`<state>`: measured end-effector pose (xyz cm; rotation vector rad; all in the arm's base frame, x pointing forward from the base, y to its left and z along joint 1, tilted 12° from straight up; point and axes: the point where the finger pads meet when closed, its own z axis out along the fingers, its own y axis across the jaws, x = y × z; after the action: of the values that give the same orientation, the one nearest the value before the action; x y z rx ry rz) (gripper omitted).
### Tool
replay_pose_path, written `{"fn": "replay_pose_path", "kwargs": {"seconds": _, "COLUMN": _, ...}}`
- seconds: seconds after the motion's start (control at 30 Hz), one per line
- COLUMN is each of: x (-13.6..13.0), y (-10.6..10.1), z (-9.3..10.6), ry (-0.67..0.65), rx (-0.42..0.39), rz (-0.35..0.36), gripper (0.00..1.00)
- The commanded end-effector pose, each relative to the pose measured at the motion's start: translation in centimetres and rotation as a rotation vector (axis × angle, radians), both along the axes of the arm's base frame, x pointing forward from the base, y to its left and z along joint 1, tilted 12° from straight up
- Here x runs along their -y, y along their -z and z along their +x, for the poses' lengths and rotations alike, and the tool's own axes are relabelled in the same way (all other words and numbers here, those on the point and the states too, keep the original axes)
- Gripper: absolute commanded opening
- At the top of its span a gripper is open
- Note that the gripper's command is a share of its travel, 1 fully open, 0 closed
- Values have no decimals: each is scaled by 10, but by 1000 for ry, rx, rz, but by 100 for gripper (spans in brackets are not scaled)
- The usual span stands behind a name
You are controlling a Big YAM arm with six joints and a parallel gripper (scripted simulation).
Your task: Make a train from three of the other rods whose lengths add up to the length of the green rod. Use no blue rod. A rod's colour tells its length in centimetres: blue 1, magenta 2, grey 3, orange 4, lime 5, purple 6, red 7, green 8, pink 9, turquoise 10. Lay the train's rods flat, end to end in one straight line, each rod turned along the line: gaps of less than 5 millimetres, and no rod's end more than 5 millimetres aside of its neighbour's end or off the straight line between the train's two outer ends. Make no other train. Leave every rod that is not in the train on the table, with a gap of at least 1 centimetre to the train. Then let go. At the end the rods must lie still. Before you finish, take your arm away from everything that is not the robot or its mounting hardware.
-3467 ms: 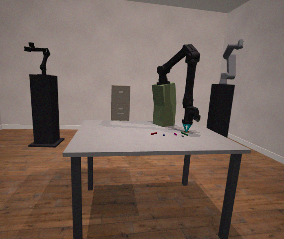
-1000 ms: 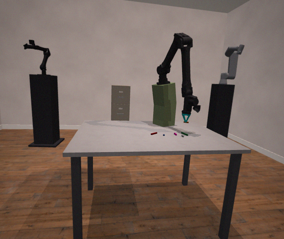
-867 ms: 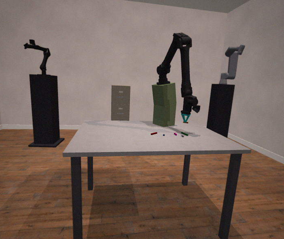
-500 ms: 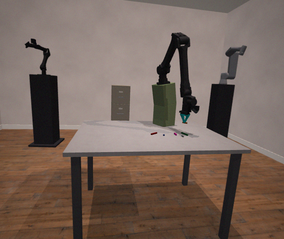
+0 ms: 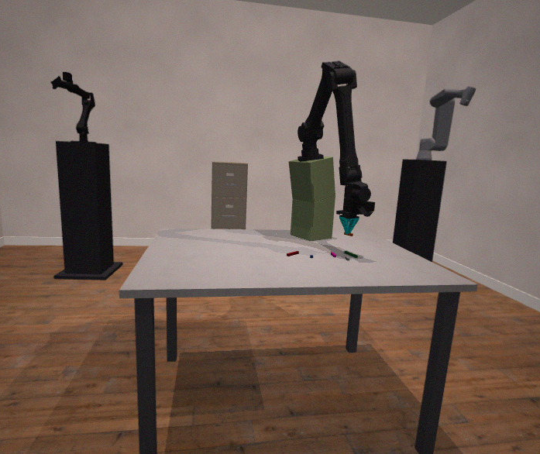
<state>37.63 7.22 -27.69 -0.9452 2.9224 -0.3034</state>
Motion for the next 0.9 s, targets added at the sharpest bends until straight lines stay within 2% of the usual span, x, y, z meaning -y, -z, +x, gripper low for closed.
{"fn": "replay_pose_path", "kwargs": {"seconds": 0.0, "x": 10, "y": -17, "z": 25, "ry": 153, "rx": 51, "rz": 24, "gripper": 5}}
{"fn": "replay_pose_path", "kwargs": {"seconds": 0.17, "x": 11, "y": -16, "z": 22, "ry": 154, "rx": 46, "rz": 22, "gripper": 5}}
{"fn": "replay_pose_path", "kwargs": {"seconds": 0.2, "x": 19, "y": -20, "z": 34, "ry": 251, "rx": 69, "rz": 36, "gripper": 5}}
{"fn": "replay_pose_path", "kwargs": {"seconds": 0.37, "x": 20, "y": -19, "z": 29, "ry": 251, "rx": 62, "rz": 32, "gripper": 5}}
{"fn": "replay_pose_path", "kwargs": {"seconds": 0.4, "x": 27, "y": -23, "z": 41, "ry": 335, "rx": 85, "rz": 45, "gripper": 5}}
{"fn": "replay_pose_path", "kwargs": {"seconds": 0.53, "x": 28, "y": -22, "z": 38, "ry": 335, "rx": 82, "rz": 43, "gripper": 5}}
{"fn": "replay_pose_path", "kwargs": {"seconds": 0.57, "x": 34, "y": -25, "z": 46, "ry": 403, "rx": 98, "rz": 54, "gripper": 5}}
{"fn": "replay_pose_path", "kwargs": {"seconds": 0.63, "x": 34, "y": -25, "z": 46, "ry": 403, "rx": 98, "rz": 53, "gripper": 5}}
{"fn": "replay_pose_path", "kwargs": {"seconds": 0.77, "x": 45, "y": -29, "z": 55, "ry": 509, "rx": 118, "rz": 66, "gripper": 5}}
{"fn": "replay_pose_path", "kwargs": {"seconds": 0.87, "x": 47, "y": -29, "z": 52, "ry": 517, "rx": 115, "rz": 64, "gripper": 5}}
